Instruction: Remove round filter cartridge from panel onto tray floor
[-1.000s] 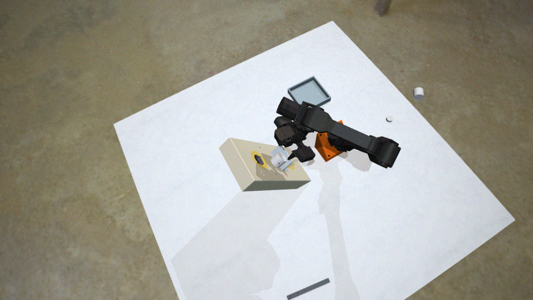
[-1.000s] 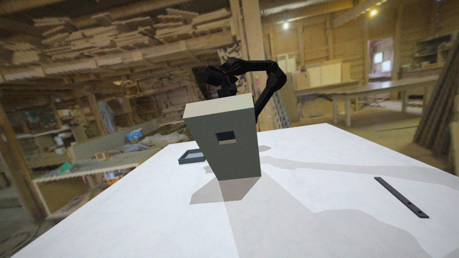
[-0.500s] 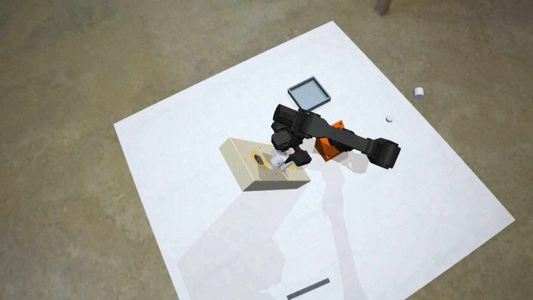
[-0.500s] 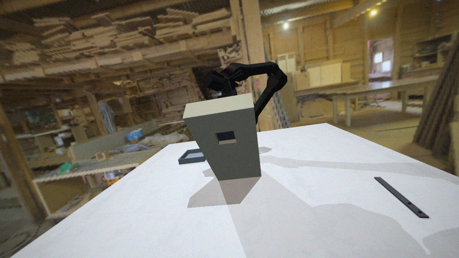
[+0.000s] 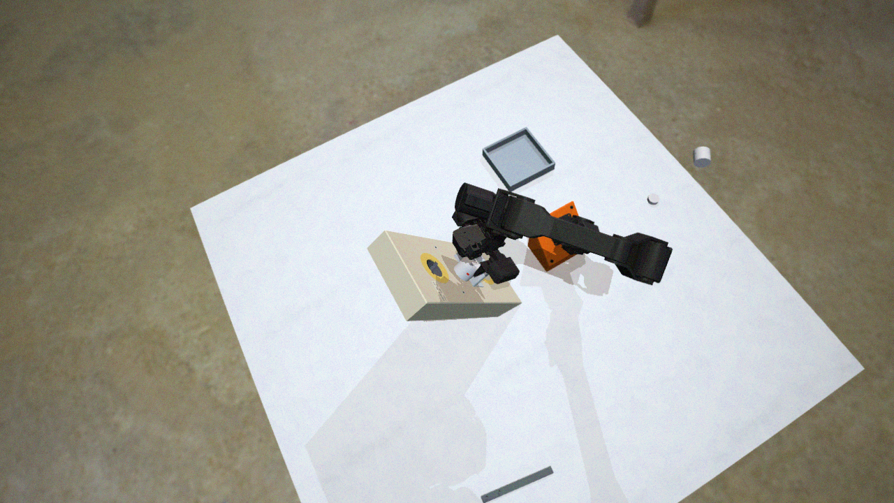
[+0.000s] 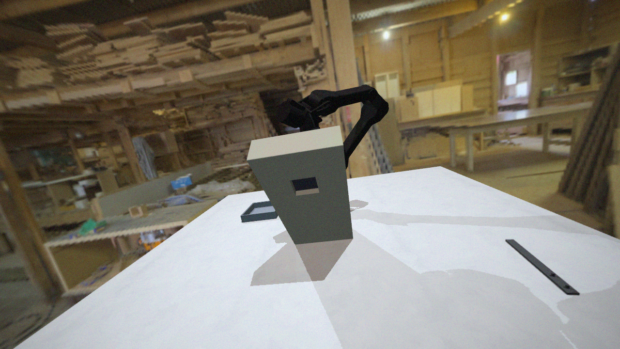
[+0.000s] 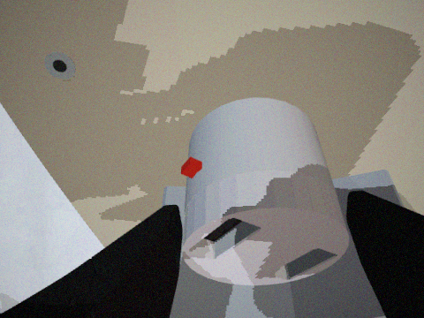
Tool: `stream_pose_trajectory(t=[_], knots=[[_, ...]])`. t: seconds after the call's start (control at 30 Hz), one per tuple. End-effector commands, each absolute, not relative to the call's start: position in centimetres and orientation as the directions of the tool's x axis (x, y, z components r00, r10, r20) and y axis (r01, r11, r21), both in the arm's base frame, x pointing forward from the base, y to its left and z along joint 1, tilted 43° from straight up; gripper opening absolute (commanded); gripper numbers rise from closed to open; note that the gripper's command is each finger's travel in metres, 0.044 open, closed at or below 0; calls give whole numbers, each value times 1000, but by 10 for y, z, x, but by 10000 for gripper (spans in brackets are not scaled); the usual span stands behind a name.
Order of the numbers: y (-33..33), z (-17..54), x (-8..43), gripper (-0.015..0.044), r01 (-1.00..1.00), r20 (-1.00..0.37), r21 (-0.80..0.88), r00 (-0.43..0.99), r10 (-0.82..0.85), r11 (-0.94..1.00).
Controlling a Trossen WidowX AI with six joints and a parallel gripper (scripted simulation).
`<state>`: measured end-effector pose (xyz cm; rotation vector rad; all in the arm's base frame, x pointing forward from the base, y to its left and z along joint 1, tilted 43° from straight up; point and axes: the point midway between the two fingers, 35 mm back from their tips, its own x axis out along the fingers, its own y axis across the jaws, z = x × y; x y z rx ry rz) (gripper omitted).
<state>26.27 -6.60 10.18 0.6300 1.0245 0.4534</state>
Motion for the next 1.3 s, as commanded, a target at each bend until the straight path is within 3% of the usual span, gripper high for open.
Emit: stream_pose_trajectory(t=[0.0, 0.2, 0.43, 0.67, 1.27], knots=[[-66, 102, 263, 226, -59, -641, 672, 454, 619, 738], [-66, 102, 263, 186, -59, -641, 672, 454, 619, 738], [-71, 108, 268, 2, -59, -641, 672, 454, 619, 738], [-81, 119, 277, 0, -57, -642, 671, 454, 618, 739], [-137, 174, 243, 0, -54, -644, 672, 451, 618, 739]])
